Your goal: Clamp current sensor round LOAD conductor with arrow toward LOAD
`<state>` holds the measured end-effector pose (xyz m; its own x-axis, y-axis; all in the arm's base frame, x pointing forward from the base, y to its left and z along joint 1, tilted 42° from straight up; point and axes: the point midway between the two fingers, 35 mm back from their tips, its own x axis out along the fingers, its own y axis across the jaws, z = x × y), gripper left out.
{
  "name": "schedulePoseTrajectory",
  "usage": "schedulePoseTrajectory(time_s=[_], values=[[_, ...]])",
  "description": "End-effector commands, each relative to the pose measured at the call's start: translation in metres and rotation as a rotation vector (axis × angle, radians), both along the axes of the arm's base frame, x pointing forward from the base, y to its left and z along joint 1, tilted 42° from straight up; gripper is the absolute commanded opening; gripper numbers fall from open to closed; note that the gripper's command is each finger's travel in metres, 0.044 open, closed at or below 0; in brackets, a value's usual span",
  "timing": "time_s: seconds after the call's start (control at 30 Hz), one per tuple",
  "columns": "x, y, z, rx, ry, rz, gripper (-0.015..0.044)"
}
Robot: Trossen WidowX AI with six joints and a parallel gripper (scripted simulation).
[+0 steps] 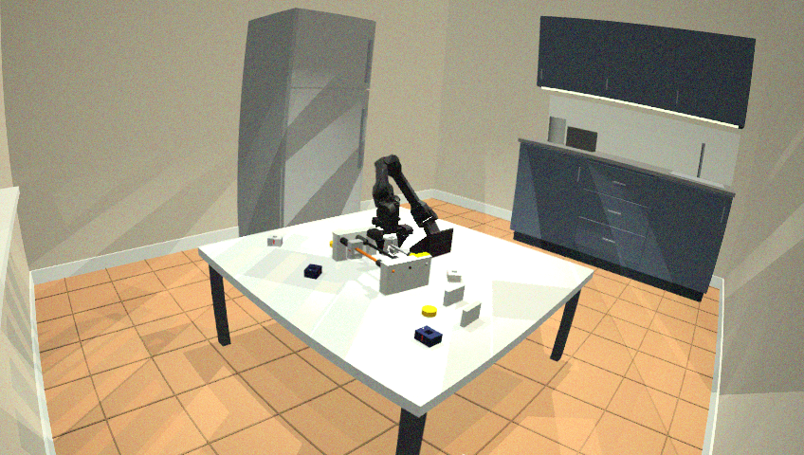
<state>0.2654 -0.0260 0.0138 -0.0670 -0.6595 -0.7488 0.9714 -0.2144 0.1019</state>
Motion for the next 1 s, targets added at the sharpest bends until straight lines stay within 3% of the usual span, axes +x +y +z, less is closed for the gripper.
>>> schedulePoseTrajectory(time_s=[0.0,0.3,0.67,0.97], values=[[0.0003,0.0003,0.0003,0.000,-0.002,0.000,0.0347],[0.0003,0.0003,0.0003,0.000,-0.002,0.000,0.0287],[0.0003,0.0003,0.0003,0.000,-0.002,0.000,0.0000],[0.0003,0.0003,0.0003,0.000,-0.002,0.000,0.0000]])
